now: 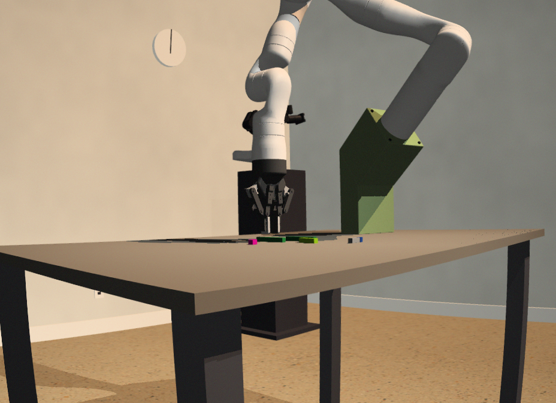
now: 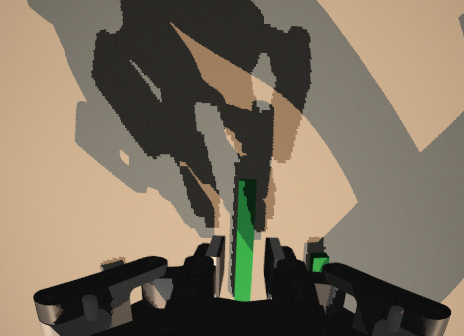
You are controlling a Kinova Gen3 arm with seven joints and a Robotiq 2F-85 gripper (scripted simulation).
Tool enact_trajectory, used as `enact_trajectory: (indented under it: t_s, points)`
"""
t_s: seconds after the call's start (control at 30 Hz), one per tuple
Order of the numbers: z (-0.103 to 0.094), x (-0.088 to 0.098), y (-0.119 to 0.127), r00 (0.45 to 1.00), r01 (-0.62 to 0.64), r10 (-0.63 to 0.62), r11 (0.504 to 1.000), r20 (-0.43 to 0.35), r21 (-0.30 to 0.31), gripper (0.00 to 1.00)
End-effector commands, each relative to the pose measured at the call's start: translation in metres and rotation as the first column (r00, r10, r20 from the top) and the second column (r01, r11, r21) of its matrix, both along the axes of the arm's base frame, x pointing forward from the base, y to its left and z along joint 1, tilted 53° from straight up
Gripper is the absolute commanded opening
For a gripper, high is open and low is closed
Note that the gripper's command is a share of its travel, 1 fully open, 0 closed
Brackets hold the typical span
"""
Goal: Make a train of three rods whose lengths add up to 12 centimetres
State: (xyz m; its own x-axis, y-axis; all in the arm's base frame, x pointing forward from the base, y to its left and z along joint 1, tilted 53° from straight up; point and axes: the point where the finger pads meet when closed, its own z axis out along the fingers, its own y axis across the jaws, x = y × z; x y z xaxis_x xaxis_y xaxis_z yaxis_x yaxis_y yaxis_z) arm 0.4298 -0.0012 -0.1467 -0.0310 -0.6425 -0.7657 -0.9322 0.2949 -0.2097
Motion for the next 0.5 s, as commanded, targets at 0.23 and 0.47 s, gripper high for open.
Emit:
enact_trajectory:
  t_s: [0.23,0.47]
  points:
    - [-0.0015,0.0013,0.0009,1.0,0.001,-0.001,1.0,0.001,-0.001,0.24]
    - [-0.0042,0.0029,0.0041,1.0,0.001,-0.001,1.0,0.001,-0.001,0.24]
